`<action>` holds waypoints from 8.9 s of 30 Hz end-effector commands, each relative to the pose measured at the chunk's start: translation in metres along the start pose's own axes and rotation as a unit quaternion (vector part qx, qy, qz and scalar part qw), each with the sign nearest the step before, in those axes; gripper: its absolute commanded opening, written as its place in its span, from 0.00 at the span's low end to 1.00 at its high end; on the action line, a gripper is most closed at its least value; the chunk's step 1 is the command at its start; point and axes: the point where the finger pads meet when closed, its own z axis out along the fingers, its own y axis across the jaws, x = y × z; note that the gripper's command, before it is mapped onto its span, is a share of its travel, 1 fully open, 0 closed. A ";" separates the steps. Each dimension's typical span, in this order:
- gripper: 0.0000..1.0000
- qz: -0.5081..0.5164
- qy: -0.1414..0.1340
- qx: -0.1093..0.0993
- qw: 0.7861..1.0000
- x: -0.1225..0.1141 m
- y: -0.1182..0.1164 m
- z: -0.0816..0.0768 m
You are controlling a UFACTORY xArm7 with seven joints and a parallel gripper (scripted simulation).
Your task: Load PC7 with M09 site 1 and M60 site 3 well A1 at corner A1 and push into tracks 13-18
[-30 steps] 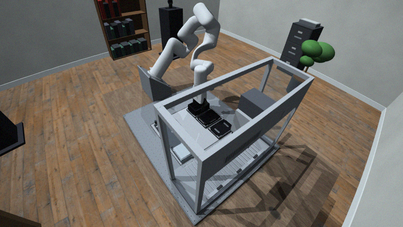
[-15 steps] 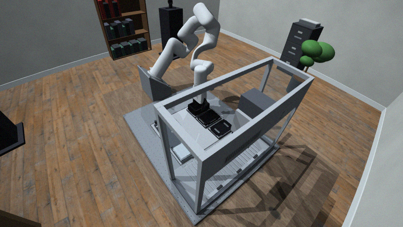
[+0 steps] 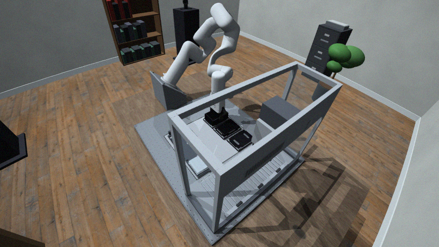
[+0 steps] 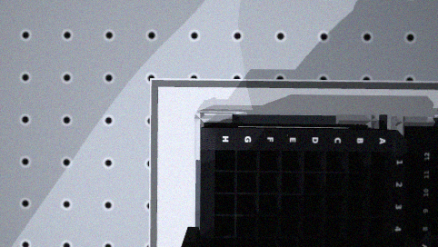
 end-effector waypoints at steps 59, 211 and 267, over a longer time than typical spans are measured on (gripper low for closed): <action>0.00 0.000 -0.001 -0.002 1.000 -0.001 0.001 -0.033; 0.00 0.857 0.001 -0.002 0.515 -0.252 0.010 -0.129; 0.00 1.000 0.002 -0.002 -0.011 -0.252 0.010 -0.129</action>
